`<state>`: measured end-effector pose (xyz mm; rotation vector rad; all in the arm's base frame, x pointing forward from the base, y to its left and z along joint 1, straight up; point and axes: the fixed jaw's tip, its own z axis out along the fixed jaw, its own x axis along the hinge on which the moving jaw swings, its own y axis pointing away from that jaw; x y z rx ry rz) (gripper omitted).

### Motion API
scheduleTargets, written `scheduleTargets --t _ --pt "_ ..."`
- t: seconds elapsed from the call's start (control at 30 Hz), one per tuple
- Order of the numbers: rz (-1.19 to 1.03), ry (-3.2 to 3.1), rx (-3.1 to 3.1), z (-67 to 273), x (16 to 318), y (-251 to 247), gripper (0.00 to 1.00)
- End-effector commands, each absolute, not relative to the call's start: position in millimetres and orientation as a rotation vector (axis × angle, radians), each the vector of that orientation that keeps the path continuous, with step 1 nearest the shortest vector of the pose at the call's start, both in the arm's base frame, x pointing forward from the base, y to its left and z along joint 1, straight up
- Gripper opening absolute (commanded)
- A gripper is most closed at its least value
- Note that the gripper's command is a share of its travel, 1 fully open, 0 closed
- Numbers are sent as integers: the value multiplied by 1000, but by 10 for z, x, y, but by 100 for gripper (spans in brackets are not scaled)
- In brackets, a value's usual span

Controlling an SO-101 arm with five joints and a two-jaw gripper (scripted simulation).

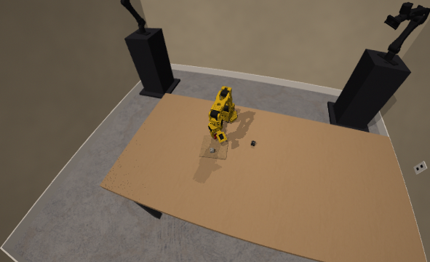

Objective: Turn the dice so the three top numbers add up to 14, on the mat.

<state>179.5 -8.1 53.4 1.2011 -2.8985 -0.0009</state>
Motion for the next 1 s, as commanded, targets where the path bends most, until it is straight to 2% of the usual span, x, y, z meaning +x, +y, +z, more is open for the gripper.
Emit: scheduleTargets --t 0.0,0.97 --pt "34 -2929 1254 601 1858 -29 0" --pt "34 -2929 1254 543 1860 -29 0"
